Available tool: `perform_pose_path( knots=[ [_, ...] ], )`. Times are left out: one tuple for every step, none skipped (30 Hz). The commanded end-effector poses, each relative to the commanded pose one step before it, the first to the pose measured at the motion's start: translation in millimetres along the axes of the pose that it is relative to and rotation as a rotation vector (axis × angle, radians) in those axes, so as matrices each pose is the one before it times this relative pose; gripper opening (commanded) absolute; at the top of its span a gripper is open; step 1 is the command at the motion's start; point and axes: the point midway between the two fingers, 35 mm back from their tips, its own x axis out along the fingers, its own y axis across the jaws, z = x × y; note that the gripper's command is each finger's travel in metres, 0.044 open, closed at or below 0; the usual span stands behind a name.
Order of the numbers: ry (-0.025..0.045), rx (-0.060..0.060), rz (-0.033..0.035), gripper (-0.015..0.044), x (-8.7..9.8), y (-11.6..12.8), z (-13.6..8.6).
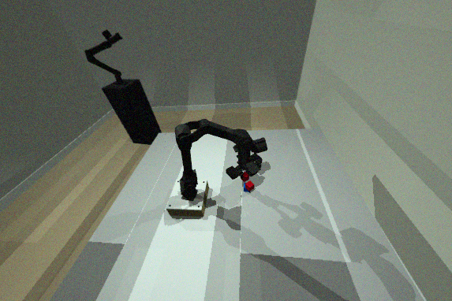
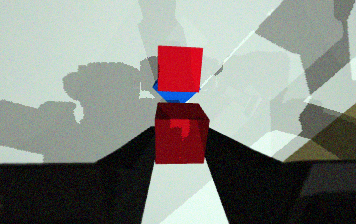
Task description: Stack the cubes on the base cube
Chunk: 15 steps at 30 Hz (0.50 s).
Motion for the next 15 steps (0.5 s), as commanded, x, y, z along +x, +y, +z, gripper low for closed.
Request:
perform_pose_path(
  knots=[
    [-0.00175,0.0063,-0.00684,0.0105,3.01,-2.11,0.08],
    [0.00000,0.0000,0.00000,0.0105,0.00,0.00,0.00],
    [0.00000,0.0000,0.00000,0.0105,0.00,0.00,0.00],
    [0.00000,0.0000,0.00000,0.0105,0.00,0.00,0.00],
    [0.00000,0.0000,0.00000,0.0105,0.00,0.00,0.00],
    [-0.00002,0.0000,0.00000,0.0105,0.43,0.05,0.01],
    [-0.00006,-0.0001,0.00001,0.0105,1.29,0.14,0.04],
    [-0.00011,-0.0001,0.00001,0.0105,2.15,0.21,0.06],
    [-0.00013,-0.0002,0.00001,0.0105,2.71,0.24,0.07],
    [-0.00013,-0.0002,0.00001,0.0105,2.71,0.22,0.06],
    [-0.00013,-0.0002,0.00001,0.0105,2.71,0.19,0.05],
    [-0.00013,-0.0002,0.00001,0.0105,2.70,0.16,0.04],
    [-0.00013,-0.0002,0.00000,0.0105,2.70,0.14,0.04],
    [-0.00013,-0.0002,0.00000,0.0105,2.69,0.11,0.03],
    [-0.00013,-0.0002,0.00000,0.0105,2.69,0.08,0.02]
  ],
)
